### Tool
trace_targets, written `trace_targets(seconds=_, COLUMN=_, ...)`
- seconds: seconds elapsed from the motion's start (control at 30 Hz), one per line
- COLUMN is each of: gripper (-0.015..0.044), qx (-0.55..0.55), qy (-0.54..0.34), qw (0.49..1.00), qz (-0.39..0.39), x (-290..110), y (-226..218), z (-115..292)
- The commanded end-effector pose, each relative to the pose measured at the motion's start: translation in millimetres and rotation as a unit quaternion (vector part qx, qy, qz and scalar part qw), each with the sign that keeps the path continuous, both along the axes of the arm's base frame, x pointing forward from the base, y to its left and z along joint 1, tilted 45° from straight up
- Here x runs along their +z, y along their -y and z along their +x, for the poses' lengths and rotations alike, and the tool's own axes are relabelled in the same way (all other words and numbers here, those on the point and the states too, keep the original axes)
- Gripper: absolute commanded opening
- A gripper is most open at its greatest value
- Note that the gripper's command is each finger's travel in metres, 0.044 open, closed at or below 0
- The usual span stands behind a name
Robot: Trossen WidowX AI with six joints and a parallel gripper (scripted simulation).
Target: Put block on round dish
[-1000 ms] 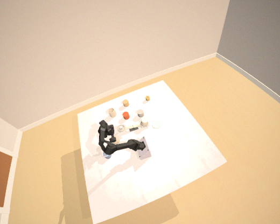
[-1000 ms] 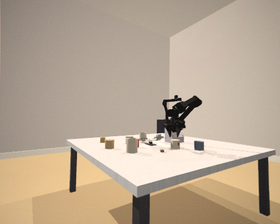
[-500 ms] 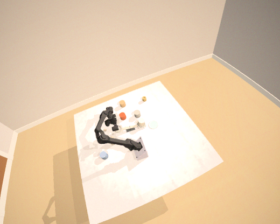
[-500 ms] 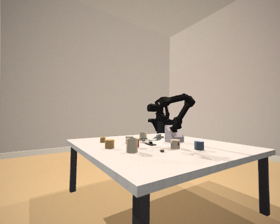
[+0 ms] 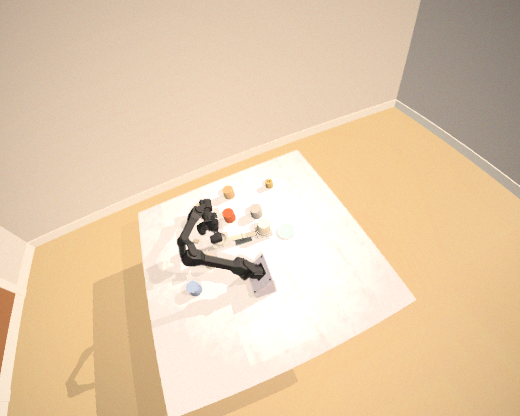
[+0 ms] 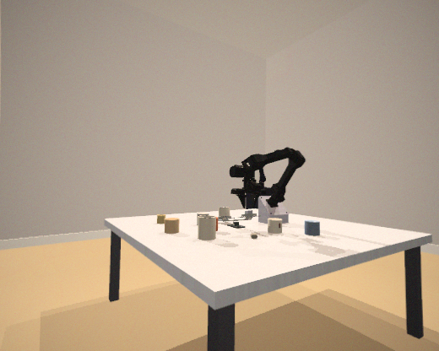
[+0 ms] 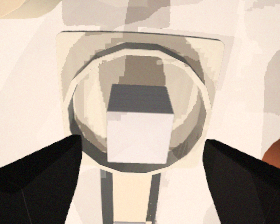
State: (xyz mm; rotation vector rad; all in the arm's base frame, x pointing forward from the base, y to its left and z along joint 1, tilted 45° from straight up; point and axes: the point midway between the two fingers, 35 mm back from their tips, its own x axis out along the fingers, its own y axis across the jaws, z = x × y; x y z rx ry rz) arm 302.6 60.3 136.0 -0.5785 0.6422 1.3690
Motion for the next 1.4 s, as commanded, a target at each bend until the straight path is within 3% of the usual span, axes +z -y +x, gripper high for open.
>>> trace_targets(seconds=0.0, gripper=0.026, qx=-0.001, qy=-0.004, qw=1.0, qz=0.002, x=-5, y=-5, z=0)
trace_targets(seconds=0.6, gripper=0.026, qx=-0.001, qy=-0.004, qw=1.0, qz=0.003, x=-24, y=-24, z=1)
trace_targets(seconds=0.73, gripper=0.0155, qx=-0.001, qy=-0.004, qw=1.0, qz=0.003, x=-24, y=-24, z=1)
trace_targets(seconds=0.97, gripper=0.0108, qx=-0.001, qy=-0.004, qw=1.0, qz=0.003, x=-24, y=-24, z=1)
trace_targets(seconds=1.1, gripper=0.0003, qx=-0.02, qy=-0.015, qw=1.0, qz=-0.004, x=-24, y=-18, z=2)
trace_targets(seconds=1.37, gripper=0.0, qx=-0.02, qy=-0.016, qw=1.0, qz=-0.008, x=-4, y=3, z=3)
